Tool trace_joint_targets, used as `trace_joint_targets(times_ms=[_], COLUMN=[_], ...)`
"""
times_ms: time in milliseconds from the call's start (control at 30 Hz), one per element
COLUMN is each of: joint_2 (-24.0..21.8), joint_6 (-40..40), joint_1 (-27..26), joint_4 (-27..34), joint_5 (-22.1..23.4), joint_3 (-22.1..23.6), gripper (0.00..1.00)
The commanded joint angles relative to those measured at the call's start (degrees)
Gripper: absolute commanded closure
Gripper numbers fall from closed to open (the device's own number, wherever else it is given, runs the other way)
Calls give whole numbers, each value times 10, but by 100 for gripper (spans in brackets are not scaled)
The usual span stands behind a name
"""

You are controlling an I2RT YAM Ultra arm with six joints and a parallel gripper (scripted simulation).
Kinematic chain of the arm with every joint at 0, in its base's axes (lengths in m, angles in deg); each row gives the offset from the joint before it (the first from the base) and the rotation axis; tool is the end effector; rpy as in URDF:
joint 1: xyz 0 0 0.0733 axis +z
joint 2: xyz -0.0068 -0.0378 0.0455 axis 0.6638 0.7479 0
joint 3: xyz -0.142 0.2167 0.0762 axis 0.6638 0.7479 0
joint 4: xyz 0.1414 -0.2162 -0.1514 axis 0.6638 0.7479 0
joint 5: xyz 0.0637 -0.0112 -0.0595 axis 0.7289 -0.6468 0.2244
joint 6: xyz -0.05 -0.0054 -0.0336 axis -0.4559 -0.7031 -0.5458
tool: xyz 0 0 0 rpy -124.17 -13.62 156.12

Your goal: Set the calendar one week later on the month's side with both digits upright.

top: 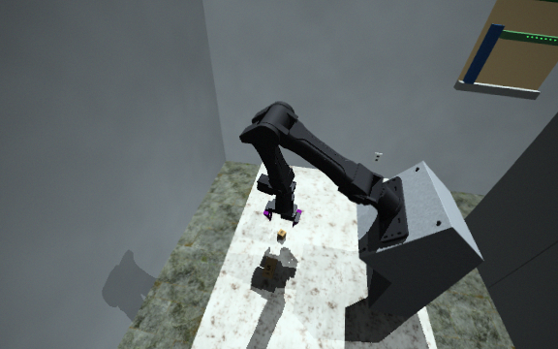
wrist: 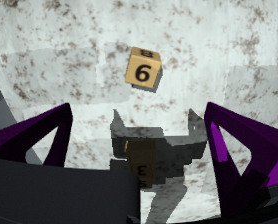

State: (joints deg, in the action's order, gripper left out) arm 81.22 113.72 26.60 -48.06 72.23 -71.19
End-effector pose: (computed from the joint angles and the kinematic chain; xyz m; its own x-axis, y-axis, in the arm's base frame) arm 0.3554 -0.0810 0.1135 -0.0488 0.9967 0.0647 0.6071 -0.0219 0.7943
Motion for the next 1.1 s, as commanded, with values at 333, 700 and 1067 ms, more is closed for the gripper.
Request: trace_joint_targets(times_ms=[333, 700, 1067], joint_2=[-3, -2, -2], joint_6=[-295, -505, -725], joint_1=[0, 1, 2], joint_4=[5, 4, 3], joint_5=[-1, -2, -2], joint_3=[0, 0, 0], gripper=[0, 0, 0])
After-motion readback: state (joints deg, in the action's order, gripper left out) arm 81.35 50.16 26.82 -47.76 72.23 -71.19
